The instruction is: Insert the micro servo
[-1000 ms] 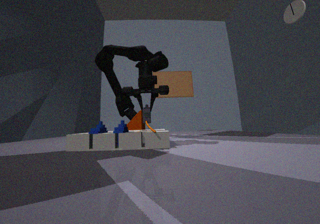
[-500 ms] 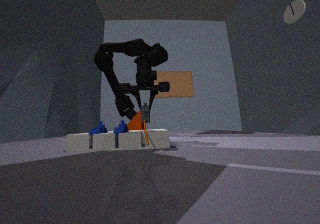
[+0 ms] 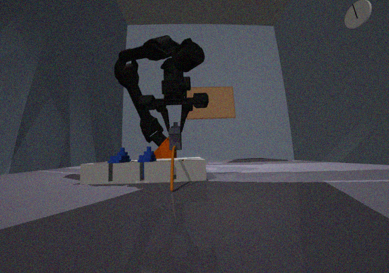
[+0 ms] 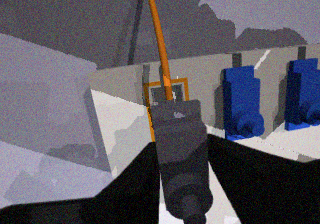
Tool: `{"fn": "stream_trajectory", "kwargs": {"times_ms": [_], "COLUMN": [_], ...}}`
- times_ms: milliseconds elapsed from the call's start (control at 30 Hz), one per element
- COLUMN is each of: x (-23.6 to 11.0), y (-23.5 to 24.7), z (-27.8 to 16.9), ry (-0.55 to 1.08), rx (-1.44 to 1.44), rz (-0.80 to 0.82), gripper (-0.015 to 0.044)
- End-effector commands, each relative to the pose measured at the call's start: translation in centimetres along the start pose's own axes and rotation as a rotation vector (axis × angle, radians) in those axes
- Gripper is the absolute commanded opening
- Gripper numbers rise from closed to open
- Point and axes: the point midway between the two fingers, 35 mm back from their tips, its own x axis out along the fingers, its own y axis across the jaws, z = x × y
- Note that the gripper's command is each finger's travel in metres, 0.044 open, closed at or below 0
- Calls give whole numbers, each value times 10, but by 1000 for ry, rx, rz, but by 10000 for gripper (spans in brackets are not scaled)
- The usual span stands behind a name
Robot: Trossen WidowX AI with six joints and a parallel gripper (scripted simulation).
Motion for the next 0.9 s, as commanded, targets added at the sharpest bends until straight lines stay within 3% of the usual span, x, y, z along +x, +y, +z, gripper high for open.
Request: {"fn": "stream_trajectory", "kwargs": {"times_ms": [0, 867], "x": [-1, 19], "y": [0, -1], "z": [9, 8], "ry": [-6, -6], "rx": [-1, -1], "rz": [-3, -4], "gripper": [0, 0]}}
